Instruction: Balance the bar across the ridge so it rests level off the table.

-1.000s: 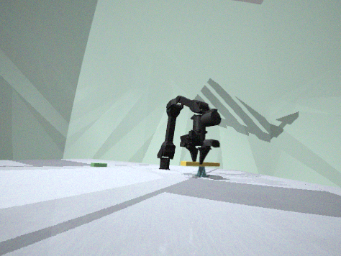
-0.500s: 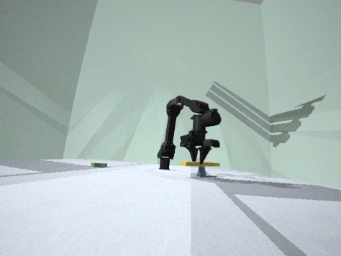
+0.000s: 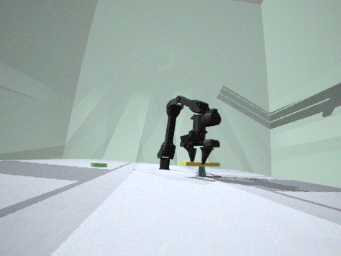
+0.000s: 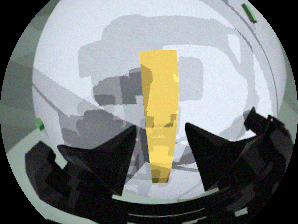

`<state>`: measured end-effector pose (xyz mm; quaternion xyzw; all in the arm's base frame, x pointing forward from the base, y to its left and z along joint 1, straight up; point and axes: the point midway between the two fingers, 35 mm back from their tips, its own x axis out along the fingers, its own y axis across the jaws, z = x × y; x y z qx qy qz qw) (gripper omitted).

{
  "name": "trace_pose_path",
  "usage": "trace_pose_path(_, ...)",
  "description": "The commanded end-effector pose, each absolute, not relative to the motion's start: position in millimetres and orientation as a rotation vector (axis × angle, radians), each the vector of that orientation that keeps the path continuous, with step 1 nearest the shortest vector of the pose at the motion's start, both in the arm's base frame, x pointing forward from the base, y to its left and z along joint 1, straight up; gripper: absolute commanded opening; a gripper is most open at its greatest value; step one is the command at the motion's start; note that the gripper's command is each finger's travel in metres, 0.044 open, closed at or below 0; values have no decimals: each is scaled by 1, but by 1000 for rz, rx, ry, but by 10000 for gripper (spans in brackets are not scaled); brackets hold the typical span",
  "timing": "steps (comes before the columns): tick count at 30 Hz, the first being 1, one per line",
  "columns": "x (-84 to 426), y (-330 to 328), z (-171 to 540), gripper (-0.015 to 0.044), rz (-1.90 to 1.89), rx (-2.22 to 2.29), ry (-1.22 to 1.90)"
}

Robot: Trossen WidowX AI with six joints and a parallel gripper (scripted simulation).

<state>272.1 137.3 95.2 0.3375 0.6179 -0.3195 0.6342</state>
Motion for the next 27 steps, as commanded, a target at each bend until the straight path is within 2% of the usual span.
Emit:
trace_pose_path(1,272,137,95,395,-731,771,1413)
trace_pose_path(3,272,137,95,440,-731,771,1413)
trace_pose_path(7,273,138,103,440,-730,771,1413)
trace_pose_path(15,270,136,193,440,-731,771,1413)
trace_pose_path(27,269,136,195,440,-731,771,1413)
